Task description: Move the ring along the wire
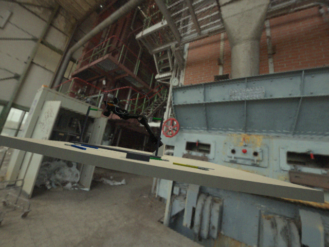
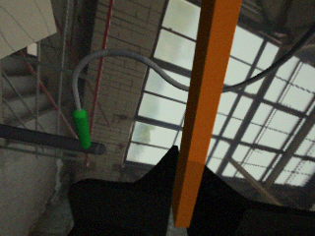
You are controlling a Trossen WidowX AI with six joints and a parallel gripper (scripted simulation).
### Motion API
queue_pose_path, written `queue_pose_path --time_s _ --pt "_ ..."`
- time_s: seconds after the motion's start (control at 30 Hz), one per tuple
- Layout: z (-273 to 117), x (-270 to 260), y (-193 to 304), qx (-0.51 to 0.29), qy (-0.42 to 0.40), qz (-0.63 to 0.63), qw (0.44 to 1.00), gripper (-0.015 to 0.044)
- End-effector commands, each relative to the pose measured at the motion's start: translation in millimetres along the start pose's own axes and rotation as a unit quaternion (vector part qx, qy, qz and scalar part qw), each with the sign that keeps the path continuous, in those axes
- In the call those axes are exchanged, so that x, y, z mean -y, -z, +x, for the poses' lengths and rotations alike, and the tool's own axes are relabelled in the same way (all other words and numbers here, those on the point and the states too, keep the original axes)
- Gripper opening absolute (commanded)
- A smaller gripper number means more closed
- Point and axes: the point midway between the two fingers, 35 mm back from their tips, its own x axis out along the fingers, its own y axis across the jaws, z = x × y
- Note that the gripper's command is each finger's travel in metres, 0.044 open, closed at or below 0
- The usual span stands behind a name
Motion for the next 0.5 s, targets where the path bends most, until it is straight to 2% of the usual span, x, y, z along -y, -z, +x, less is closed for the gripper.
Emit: queue_pose_path --time_s 0.0,0.47 --pt "-1 -8 0 -0.002 -0.007 0.017 1.000 -0.0150" --pt "-9 -49 -6 -0.016 -0.069 0.127 0.989 -0.0150"
